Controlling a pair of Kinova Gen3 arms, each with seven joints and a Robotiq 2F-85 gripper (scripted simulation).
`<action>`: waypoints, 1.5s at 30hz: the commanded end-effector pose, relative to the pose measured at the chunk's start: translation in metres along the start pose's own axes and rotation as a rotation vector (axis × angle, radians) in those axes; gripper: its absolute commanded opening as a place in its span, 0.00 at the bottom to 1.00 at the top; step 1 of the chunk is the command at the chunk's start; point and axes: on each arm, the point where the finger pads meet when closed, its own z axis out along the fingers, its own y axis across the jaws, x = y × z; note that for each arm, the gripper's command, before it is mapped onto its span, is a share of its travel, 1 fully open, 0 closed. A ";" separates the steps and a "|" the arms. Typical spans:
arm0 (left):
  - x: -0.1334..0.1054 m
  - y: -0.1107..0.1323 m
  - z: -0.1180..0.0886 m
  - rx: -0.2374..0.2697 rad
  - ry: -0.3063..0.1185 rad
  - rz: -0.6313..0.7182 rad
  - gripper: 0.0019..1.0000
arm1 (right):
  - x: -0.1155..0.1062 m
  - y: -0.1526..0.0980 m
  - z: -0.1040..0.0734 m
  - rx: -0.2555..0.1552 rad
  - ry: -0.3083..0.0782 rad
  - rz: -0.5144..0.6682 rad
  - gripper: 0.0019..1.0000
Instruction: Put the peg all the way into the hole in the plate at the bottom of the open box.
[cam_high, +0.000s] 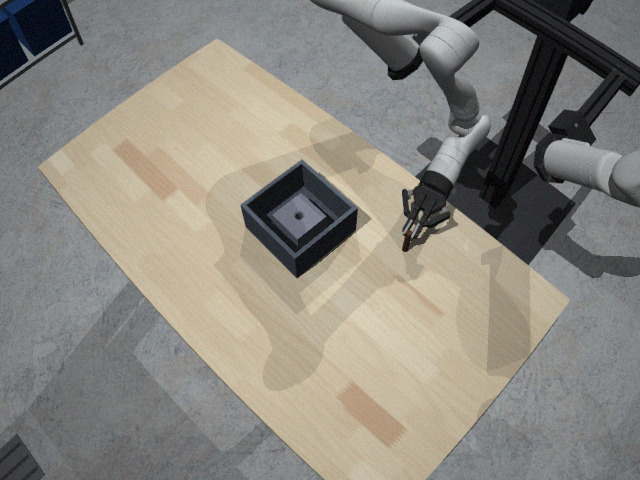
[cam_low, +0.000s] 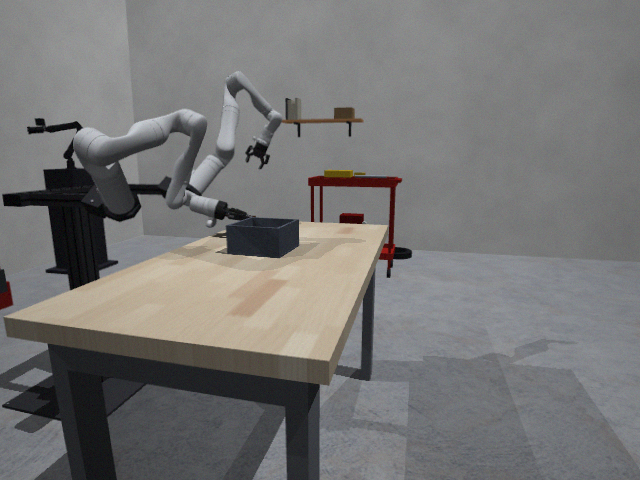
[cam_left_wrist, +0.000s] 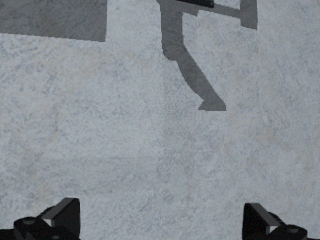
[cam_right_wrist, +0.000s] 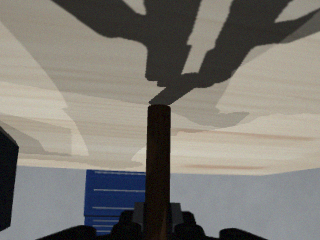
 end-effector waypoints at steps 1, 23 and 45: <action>0.000 0.000 0.000 0.000 -0.001 -0.001 1.00 | 0.000 0.000 0.000 0.000 -0.002 0.002 0.10; 0.000 0.000 0.000 0.000 -0.001 -0.001 1.00 | 0.001 0.000 0.001 0.000 -0.002 0.002 0.47; 0.000 0.000 0.000 0.000 -0.001 -0.001 1.00 | 0.001 0.000 0.001 0.000 -0.002 0.002 0.47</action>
